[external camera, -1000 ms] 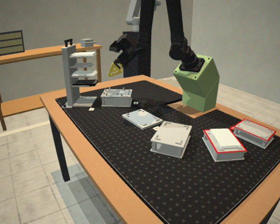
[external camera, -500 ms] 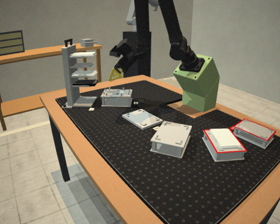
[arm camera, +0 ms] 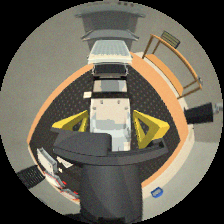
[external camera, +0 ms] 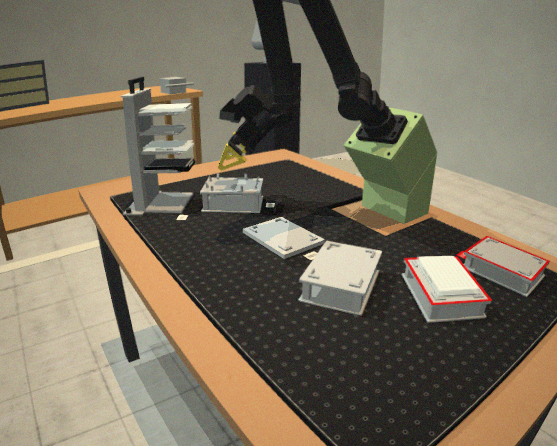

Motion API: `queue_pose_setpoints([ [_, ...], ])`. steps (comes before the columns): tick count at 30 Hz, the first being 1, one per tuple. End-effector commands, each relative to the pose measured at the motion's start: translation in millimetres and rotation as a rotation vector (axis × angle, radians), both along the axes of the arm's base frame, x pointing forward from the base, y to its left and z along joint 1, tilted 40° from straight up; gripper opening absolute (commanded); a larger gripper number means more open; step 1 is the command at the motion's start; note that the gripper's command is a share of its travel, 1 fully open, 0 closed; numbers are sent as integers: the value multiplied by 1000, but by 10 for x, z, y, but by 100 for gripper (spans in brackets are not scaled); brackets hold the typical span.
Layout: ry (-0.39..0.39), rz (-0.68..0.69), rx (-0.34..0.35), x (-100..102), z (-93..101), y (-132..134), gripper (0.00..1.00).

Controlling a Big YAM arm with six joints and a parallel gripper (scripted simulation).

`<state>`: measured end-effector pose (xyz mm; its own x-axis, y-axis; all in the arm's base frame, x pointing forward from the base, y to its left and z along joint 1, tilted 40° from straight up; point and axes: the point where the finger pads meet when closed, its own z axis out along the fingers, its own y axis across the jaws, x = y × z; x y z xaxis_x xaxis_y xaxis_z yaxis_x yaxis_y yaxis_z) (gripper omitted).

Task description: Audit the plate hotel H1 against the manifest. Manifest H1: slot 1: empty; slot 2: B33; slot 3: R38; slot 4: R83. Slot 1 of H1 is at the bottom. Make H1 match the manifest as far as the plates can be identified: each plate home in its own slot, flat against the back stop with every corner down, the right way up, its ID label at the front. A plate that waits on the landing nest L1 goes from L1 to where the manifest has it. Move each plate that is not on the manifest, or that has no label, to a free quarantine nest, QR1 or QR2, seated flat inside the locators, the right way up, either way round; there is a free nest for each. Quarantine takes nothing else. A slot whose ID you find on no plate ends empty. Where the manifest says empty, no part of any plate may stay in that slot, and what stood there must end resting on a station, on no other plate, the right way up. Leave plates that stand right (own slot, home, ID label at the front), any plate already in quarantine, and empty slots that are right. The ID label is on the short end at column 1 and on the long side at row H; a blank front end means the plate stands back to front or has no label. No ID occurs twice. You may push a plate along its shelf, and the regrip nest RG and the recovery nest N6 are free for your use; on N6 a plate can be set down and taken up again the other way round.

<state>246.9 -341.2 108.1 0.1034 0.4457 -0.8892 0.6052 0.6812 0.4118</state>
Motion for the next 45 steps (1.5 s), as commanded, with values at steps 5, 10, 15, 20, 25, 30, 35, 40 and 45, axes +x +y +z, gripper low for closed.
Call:
queue_pose_setpoints([
  [5, -26, 2, -25, 96, 165, -99, 100],
  [10, -26, 7, -26, 158, 211, -149, 100],
  [15, -27, 7, -27, 203, 258, -211, 100],
  [20, -27, 7, -28, 230, 286, -248, 100],
  [25, -17, -3, -28, 183, 231, -281, 100],
  [30, -17, -3, -28, 183, 231, -281, 100],
  [35, -17, -3, -28, 183, 231, -281, 100],
  [40, -17, -3, -28, 183, 231, -281, 100],
  [45, -17, -3, -28, 183, 231, -281, 100],
])
